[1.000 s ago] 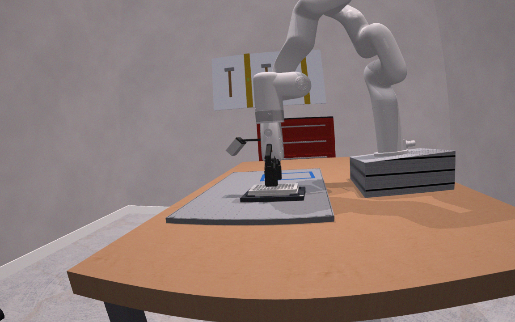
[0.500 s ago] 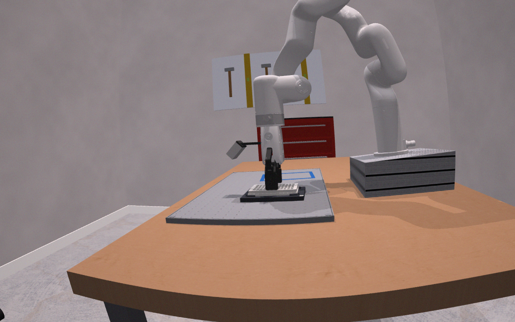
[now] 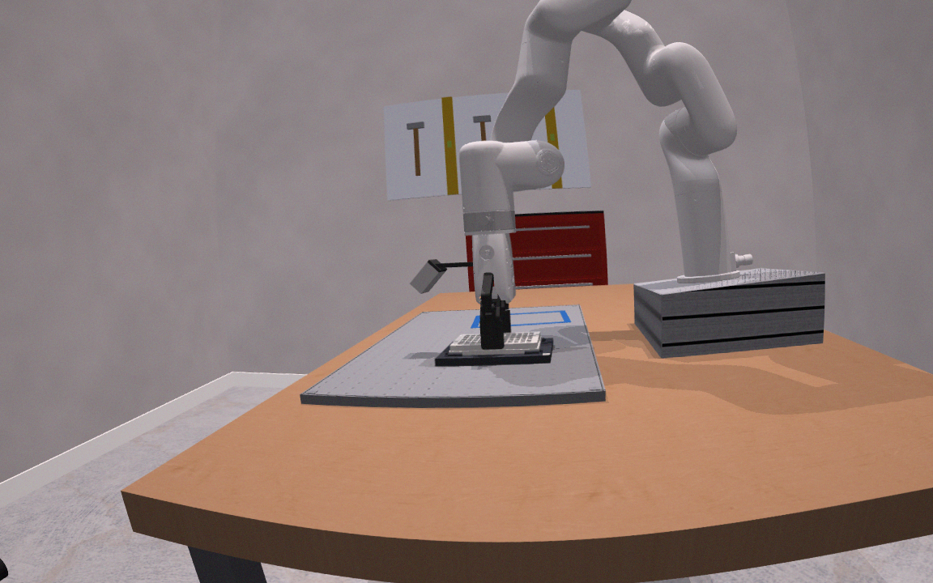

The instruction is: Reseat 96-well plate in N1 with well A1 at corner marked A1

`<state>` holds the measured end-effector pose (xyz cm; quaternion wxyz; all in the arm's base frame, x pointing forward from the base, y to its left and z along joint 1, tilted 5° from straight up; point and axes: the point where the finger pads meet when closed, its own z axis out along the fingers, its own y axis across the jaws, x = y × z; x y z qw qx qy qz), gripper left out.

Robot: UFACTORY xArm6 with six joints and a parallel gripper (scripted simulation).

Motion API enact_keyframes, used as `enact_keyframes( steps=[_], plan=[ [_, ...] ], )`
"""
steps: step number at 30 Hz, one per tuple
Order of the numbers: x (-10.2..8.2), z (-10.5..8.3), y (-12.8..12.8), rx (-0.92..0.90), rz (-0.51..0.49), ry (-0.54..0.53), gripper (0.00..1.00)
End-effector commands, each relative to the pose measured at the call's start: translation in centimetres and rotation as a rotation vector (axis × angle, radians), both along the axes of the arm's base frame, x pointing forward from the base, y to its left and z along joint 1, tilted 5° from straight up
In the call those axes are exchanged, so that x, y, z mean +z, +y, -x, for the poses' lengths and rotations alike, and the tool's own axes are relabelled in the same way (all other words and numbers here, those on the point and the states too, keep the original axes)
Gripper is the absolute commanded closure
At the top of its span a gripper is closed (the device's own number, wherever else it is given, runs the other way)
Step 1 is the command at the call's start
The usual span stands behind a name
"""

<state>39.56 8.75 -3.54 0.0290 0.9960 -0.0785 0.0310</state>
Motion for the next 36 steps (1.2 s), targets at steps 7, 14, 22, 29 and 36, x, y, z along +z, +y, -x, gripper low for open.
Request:
enact_keyframes(
  steps=[7,14,22,29,36],
  plan=[
    [0.1,-0.15,0.04,0.0,-0.001,-0.004,0.0],
    [0.15,-0.14,0.05,0.0,-0.001,-0.004,1.0],
    [0.15,-0.14,0.05,0.0,-0.001,-0.004,1.0],
    [0.15,-0.14,0.04,0.0,-0.001,-0.004,1.0],
    [0.15,-0.14,0.05,0.0,-0.001,-0.004,1.0]
  ],
)
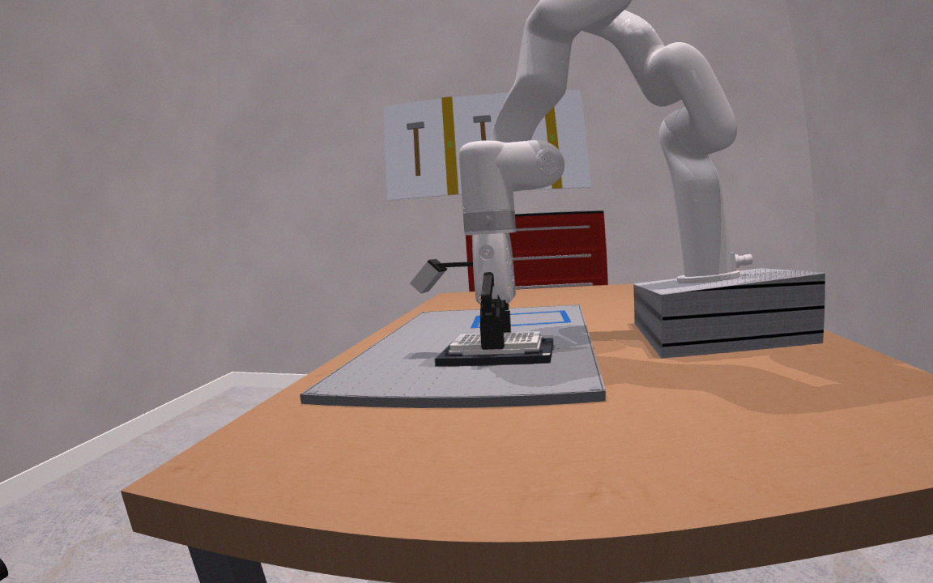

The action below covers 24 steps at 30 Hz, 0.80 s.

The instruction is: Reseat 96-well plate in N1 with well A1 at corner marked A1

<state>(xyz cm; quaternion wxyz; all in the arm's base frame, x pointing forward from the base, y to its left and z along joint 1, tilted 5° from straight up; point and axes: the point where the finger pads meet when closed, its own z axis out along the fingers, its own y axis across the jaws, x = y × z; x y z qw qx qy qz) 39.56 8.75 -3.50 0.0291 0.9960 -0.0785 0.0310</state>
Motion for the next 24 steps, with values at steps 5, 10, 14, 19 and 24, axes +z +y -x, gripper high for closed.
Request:
enact_keyframes(
  steps=[5,10,14,19,24],
  plan=[
    [0.11,-0.14,0.04,0.0,-0.001,-0.004,1.0],
    [0.11,-0.14,0.04,0.0,-0.001,-0.004,1.0],
    [0.11,-0.14,0.04,0.0,-0.001,-0.004,1.0],
    [0.11,-0.14,0.04,0.0,-0.001,-0.004,1.0],
    [0.11,-0.14,0.04,0.0,-0.001,-0.004,1.0]
  ],
)
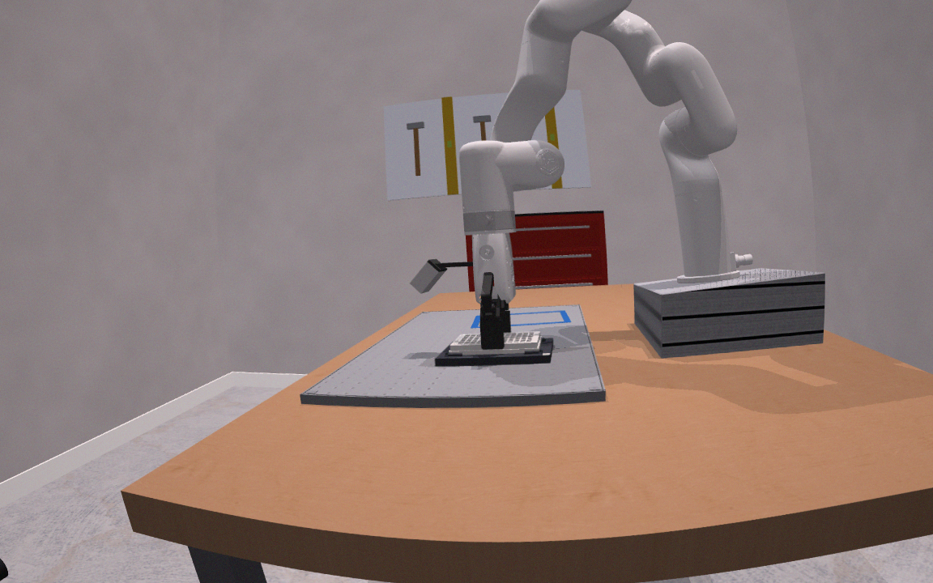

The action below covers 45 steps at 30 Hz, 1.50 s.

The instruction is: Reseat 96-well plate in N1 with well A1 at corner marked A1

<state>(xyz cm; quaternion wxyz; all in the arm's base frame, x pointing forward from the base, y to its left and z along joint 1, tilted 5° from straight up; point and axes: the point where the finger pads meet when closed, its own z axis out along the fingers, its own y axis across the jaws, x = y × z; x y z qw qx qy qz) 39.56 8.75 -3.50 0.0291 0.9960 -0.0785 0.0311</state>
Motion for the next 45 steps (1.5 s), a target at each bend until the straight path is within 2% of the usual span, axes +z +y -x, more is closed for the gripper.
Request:
enact_keyframes(
  steps=[1,45],
  plan=[
    [0.1,-0.1,0.0,0.0,-0.001,-0.003,1.0],
    [2.1,0.0,0.2,0.0,-0.001,-0.004,1.0]
  ],
)
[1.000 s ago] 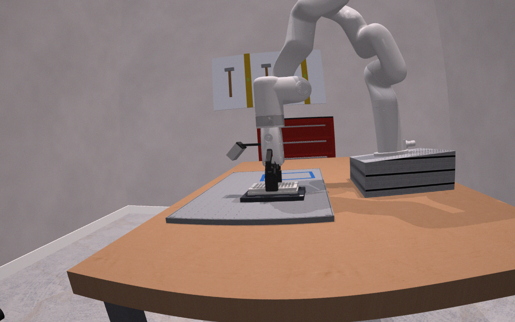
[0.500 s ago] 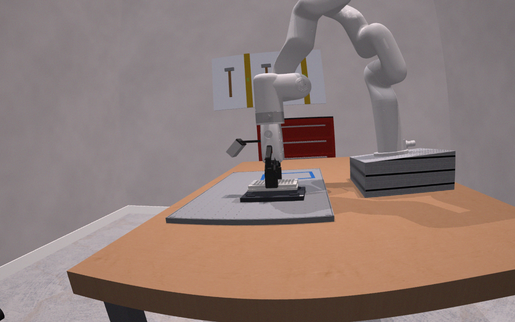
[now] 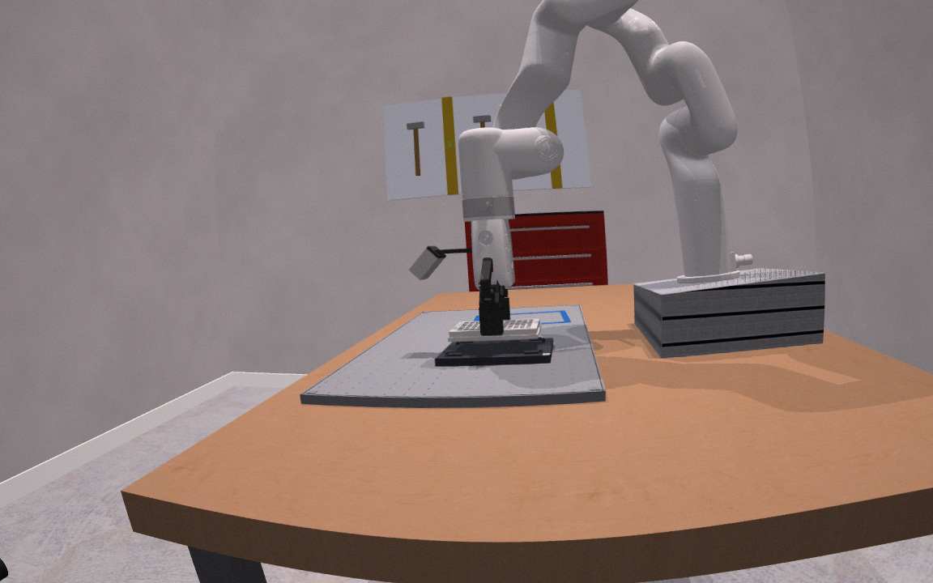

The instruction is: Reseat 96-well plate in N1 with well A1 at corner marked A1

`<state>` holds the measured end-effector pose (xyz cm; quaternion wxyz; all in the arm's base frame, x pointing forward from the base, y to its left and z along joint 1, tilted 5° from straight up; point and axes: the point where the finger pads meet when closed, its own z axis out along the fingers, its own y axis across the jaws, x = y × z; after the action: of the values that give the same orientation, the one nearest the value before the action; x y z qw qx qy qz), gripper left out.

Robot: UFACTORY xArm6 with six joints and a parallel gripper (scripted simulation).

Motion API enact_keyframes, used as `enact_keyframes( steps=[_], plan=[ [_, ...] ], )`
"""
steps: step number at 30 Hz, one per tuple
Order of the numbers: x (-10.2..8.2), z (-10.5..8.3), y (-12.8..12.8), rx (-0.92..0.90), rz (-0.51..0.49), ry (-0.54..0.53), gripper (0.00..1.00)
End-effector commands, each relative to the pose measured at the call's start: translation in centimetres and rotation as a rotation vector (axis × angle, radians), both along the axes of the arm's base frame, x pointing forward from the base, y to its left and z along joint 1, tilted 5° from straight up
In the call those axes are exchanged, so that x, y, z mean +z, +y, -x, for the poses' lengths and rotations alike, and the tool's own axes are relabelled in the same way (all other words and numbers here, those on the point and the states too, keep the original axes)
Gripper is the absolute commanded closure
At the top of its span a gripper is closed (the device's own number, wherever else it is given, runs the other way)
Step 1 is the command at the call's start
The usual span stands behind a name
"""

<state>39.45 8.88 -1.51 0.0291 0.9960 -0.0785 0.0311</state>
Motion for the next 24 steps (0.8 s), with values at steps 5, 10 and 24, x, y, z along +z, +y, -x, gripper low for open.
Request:
enact_keyframes(
  steps=[5,10,24],
  plan=[
    [0.6,-0.1,0.1,0.0,-0.001,-0.004,1.0],
    [1.5,-0.1,0.1,0.0,-0.001,-0.004,1.0],
    [3.5,0.1,0.3,0.0,-0.001,-0.004,1.0]
  ],
)
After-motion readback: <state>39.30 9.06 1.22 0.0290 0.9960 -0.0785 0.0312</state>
